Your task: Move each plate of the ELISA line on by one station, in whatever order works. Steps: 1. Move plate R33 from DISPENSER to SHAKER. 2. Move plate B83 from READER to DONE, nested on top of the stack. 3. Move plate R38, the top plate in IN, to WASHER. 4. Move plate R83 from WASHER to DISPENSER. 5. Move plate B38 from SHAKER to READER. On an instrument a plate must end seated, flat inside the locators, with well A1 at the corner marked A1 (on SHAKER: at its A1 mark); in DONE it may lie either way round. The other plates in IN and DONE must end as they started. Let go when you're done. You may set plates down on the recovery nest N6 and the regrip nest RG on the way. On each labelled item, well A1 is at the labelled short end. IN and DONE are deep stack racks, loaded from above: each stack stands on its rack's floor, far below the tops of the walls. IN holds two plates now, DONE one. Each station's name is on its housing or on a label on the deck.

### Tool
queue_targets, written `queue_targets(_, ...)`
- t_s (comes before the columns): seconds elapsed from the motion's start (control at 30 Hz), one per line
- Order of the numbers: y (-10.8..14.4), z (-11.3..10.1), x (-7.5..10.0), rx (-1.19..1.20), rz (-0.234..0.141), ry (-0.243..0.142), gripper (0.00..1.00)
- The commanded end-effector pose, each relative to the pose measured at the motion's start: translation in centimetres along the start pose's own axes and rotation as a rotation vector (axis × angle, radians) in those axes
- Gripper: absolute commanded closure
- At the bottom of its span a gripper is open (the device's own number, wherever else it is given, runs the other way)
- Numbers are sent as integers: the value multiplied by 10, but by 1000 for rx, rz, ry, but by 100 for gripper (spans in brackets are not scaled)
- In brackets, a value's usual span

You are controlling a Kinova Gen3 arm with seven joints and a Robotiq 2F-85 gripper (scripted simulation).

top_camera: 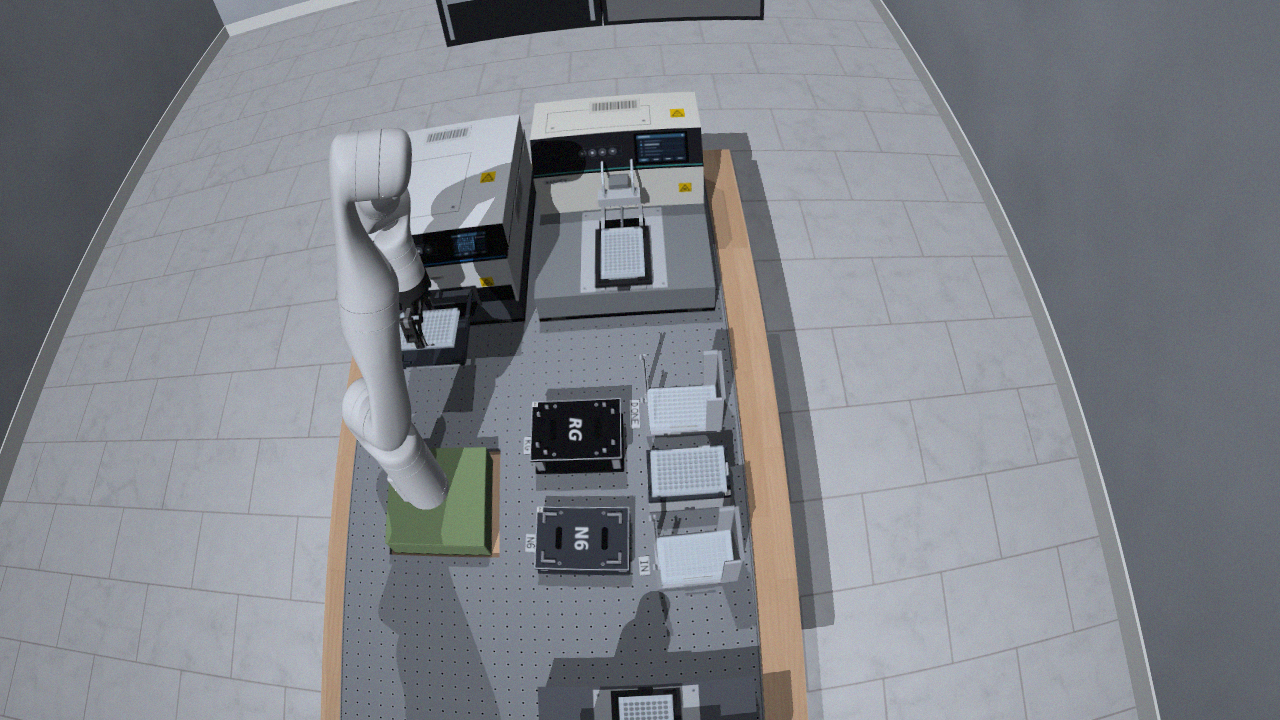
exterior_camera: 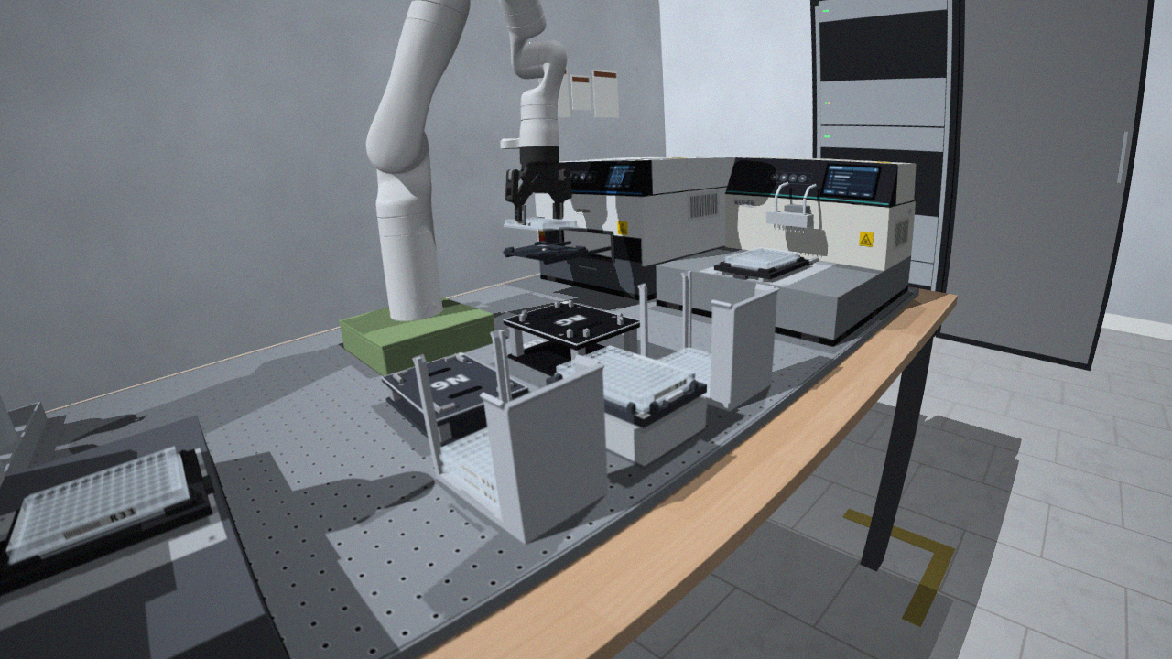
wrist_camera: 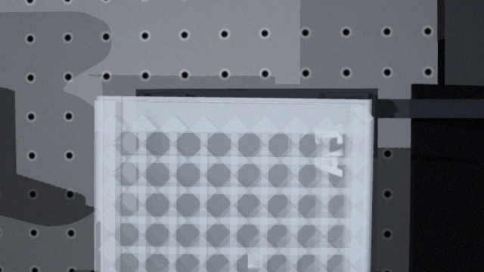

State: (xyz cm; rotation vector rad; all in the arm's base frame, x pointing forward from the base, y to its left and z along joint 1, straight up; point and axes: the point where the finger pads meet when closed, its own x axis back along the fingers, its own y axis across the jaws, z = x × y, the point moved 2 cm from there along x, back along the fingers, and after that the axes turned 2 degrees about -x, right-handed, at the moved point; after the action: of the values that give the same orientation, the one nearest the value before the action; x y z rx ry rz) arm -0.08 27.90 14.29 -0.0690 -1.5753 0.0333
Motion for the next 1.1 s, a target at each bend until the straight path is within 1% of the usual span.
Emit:
queue_targets(0.0,1,0,1,3,-5,-1,6)
queue_targets(0.23,1,0,1,3,-5,-1,6)
queue_targets(0.27,1,1,3,7,-19,5,6)
queue_targets(0.37,0,1,7,7,-54,6,6)
queue_targets(0.43,0,1,7,7,-54,6,6)
queue_targets(0.5,-1,1,10,7,-75,6,6)
queue_targets(0.6,-2,-1,15,6,-67,1,6)
queue_targets(0.93,-2,0,29,6,-70,2,6)
queue_targets(1.07,-2,0,31,6,-70,2,6)
